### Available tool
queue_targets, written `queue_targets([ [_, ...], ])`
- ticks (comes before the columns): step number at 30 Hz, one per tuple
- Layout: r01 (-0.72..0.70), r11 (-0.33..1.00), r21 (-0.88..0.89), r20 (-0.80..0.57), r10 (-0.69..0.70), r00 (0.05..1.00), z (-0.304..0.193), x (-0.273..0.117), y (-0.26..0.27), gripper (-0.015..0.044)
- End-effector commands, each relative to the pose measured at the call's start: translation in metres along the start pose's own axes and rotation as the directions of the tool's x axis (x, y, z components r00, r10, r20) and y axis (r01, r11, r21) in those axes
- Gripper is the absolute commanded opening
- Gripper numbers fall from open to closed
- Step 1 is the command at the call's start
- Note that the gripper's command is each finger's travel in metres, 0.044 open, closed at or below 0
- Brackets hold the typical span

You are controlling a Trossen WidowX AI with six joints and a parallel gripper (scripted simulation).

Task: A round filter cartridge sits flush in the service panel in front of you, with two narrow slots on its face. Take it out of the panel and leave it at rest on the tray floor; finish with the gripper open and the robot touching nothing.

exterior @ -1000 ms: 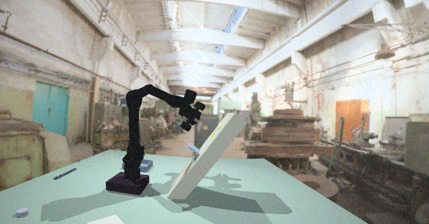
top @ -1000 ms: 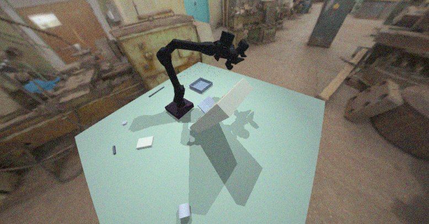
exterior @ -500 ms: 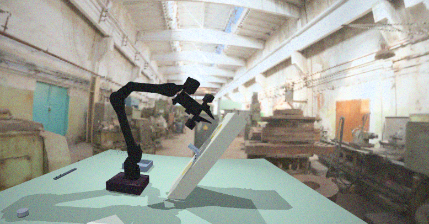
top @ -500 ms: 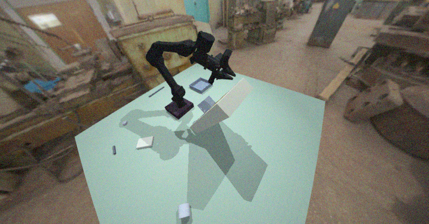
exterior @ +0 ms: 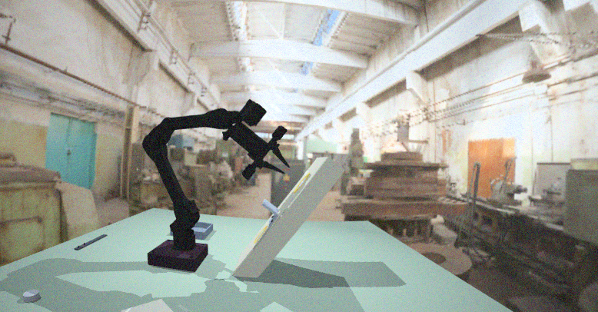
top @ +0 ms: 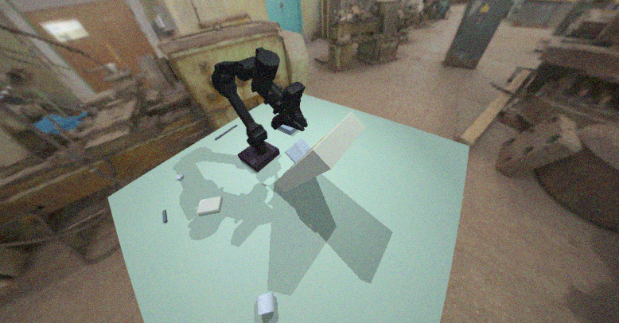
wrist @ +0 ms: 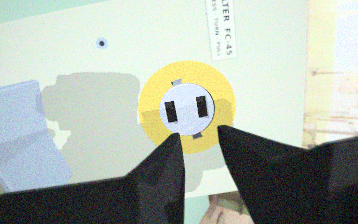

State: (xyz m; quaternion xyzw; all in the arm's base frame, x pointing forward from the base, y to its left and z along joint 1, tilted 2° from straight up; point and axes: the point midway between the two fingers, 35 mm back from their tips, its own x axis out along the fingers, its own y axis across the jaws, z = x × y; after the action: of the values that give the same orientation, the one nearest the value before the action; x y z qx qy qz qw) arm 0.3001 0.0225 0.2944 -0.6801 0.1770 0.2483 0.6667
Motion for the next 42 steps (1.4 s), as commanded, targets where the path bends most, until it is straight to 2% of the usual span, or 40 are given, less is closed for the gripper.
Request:
queue_targets([
  [1,-0.003,1.0,-0.002,-0.012,0.003,1.0,-0.003,-0.002,0.003,0.0099],
  [42,0.001,1.0,-0.002,-0.012,-0.001,1.0,-0.004,0.053,0.003,0.0099],
])
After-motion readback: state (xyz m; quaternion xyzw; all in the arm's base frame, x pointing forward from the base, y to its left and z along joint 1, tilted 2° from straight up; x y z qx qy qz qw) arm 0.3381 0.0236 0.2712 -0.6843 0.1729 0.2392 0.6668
